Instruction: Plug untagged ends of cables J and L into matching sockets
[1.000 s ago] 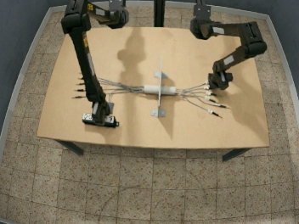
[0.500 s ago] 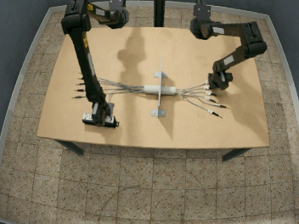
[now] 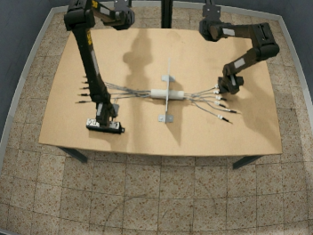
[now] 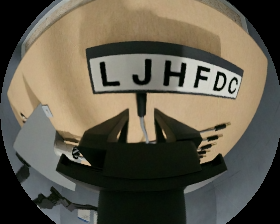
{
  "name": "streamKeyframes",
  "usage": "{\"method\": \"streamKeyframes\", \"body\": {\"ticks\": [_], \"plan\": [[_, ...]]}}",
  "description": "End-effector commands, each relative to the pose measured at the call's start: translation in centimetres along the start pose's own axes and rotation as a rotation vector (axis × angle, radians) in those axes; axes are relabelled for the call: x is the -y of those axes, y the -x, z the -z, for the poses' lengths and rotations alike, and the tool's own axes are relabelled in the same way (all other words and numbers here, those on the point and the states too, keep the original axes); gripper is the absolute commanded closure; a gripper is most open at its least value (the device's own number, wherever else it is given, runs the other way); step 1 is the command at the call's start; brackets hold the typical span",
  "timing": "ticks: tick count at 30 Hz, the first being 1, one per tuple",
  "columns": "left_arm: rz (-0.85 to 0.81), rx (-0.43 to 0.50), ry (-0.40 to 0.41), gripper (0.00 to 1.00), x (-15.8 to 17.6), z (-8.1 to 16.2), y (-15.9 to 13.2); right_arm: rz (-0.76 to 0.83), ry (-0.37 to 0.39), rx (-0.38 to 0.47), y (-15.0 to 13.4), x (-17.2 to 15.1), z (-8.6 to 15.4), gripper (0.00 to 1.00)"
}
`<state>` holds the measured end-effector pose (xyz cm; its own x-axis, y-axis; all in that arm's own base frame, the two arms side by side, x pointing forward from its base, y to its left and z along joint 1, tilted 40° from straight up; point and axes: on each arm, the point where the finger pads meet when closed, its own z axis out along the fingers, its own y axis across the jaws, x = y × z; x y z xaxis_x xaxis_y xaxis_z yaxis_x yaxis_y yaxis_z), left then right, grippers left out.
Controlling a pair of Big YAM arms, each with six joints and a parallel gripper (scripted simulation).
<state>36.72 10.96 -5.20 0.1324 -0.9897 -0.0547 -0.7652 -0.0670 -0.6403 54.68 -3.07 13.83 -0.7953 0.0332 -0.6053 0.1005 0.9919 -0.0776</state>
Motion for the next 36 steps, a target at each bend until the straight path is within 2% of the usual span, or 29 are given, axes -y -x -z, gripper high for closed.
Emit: {"method": "streamKeyframes", "body": {"ticks": [1,4,7,10,12,13,14,17,22,24,26,29,34,36], "plan": [[0.001,0.000,-0.001,0.95,0.1,0.0,0.0,-0.004,0.007,0.023,0.5,-0.6,1.9,0.65],[0.001,0.000,-0.001,0.95,0.1,0.0,0.0,-0.009,0.004,0.042,1.4,-0.2,2.2,0.65],[0.001,0.000,-0.001,0.95,0.1,0.0,0.0,-0.004,0.007,0.022,0.1,-0.6,2.7,0.31],[0.001,0.000,-0.001,0.95,0.1,0.0,0.0,-0.004,0.006,0.022,-0.2,-0.6,4.5,0.00],[0.001,0.000,-0.001,0.95,0.1,0.0,0.0,-0.004,0.006,0.022,-0.3,-0.6,5.7,0.00],[0.001,0.000,-0.001,0.95,0.1,0.0,0.0,-0.008,0.008,0.053,1.4,-0.6,6.7,0.00],[0.001,0.000,-0.001,0.95,0.1,0.0,0.0,-0.008,0.007,0.058,1.6,-0.5,6.8,0.00],[0.001,0.000,-0.001,0.95,0.1,0.0,0.0,-0.004,-0.003,0.045,1.8,-0.1,4.8,0.00],[0.001,0.000,-0.001,0.95,0.1,0.0,0.0,-0.004,-0.001,0.050,2.1,-0.2,4.7,0.00],[0.001,0.000,-0.001,0.95,0.1,0.0,0.0,-0.035,-0.009,0.089,2.4,0.9,6.3,0.00],[0.001,0.000,-0.001,0.95,0.1,0.0,0.0,-0.050,-0.013,0.097,1.2,1.4,6.2,0.00],[0.001,0.000,-0.001,0.95,0.1,0.0,0.0,-0.091,-0.024,0.154,-0.1,3.0,7.0,0.00],[0.001,0.000,-0.001,0.95,0.1,0.0,0.0,-0.215,-0.069,0.326,-5.0,8.5,9.6,0.00],[0.001,0.000,-0.001,0.95,0.1,0.0,0.0,-0.215,-0.069,0.326,-5.0,8.5,9.6,0.00]]}}
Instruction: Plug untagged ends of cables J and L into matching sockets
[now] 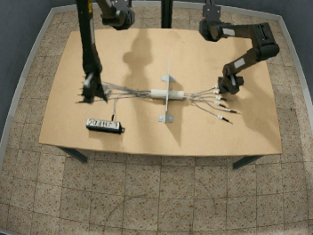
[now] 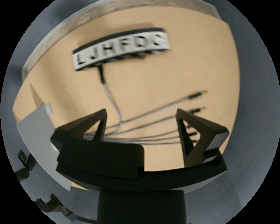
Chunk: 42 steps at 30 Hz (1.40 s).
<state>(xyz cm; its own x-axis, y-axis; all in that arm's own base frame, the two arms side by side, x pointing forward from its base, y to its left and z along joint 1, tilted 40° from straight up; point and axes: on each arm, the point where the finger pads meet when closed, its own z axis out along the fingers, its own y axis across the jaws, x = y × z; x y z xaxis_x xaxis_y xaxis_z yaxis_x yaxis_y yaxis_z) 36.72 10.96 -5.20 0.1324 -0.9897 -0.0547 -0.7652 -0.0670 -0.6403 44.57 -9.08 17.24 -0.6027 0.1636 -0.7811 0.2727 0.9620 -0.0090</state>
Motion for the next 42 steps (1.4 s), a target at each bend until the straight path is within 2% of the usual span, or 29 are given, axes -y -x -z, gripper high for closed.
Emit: {"method": "streamKeyframes", "body": {"ticks": [1,10,13,22,26,42], "plan": [[0.001,0.000,-0.001,0.95,0.1,0.0,0.0,-0.069,-0.002,0.120,0.7,2.4,1.9,0.00],[0.001,0.000,-0.001,0.95,0.1,0.0,0.0,-0.236,-0.057,0.344,-4.0,10.8,6.2,0.00],[0.001,0.000,-0.001,0.95,0.1,0.0,0.0,-0.266,-0.065,0.388,-4.9,12.3,7.1,0.00],[0.001,0.000,-0.001,0.95,0.1,0.0,0.0,-0.301,-0.069,0.417,-6.5,14.2,7.5,0.00],[0.001,0.000,-0.001,0.95,0.1,0.0,0.0,-0.278,-0.061,0.429,-5.6,13.9,7.6,0.00],[0.002,0.008,-0.013,0.95,0.8,-0.1,0.3,-0.282,-0.063,0.419,-5.9,13.9,7.5,0.00]]}}
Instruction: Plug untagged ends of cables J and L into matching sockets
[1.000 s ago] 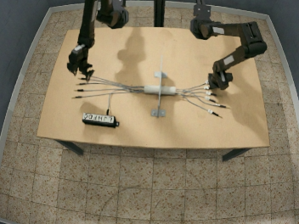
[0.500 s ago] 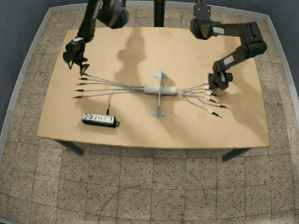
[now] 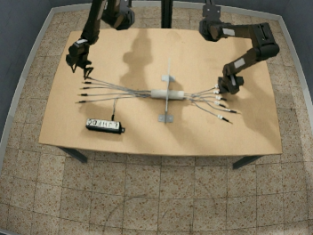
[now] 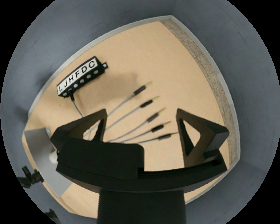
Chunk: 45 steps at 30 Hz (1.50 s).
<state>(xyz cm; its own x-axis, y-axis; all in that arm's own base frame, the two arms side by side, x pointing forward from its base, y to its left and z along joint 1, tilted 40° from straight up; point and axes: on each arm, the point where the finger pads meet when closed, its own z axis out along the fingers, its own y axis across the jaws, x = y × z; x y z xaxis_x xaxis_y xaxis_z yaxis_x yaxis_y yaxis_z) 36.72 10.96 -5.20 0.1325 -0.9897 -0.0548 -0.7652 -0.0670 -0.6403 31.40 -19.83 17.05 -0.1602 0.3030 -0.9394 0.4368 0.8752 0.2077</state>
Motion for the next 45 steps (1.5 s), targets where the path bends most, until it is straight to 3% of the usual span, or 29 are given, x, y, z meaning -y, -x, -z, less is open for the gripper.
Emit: {"method": "streamKeyframes", "body": {"ticks": [1,34,45], "plan": [[0.002,0.007,-0.013,0.95,0.8,-0.1,0.3,-0.002,0.004,0.011,0.4,-0.1,-0.1,0.00],[0.003,0.040,-0.037,0.95,2.4,0.4,6.2,-0.002,0.004,0.011,0.4,-0.1,-0.1,0.00],[0.003,0.007,0.007,0.95,1.0,-0.3,7.7,-0.002,0.004,0.011,0.4,-0.1,-0.1,0.00]]}}
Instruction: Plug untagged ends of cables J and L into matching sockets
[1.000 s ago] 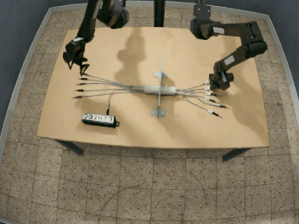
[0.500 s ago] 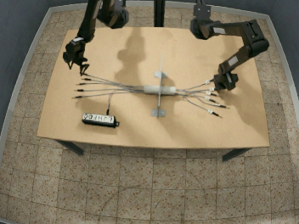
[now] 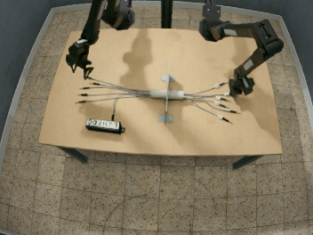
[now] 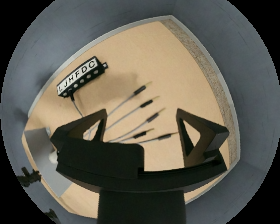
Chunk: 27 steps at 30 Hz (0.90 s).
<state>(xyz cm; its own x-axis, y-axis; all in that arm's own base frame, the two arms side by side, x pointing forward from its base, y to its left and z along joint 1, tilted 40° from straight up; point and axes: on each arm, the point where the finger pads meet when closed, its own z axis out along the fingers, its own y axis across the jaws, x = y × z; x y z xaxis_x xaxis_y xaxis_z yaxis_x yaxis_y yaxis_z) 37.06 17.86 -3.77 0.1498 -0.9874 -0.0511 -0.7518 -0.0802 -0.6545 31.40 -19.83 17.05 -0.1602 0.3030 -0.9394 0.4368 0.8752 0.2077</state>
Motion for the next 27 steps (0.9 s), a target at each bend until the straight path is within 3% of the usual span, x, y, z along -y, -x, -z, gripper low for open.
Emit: {"method": "streamKeyframes", "body": {"ticks": [1,24,27], "plan": [[-0.012,0.001,0.023,0.95,-0.59,-0.31,0.92,-0.002,0.004,0.011,0.44,-0.13,-0.06,0.00],[-0.014,-0.005,0.029,0.95,-0.83,-0.28,1.49,-0.002,0.004,0.011,0.44,-0.13,-0.06,0.00],[-0.020,-0.010,0.023,0.67,-0.37,0.06,1.04,-0.002,0.004,0.011,0.44,-0.13,-0.06,0.00]]}}
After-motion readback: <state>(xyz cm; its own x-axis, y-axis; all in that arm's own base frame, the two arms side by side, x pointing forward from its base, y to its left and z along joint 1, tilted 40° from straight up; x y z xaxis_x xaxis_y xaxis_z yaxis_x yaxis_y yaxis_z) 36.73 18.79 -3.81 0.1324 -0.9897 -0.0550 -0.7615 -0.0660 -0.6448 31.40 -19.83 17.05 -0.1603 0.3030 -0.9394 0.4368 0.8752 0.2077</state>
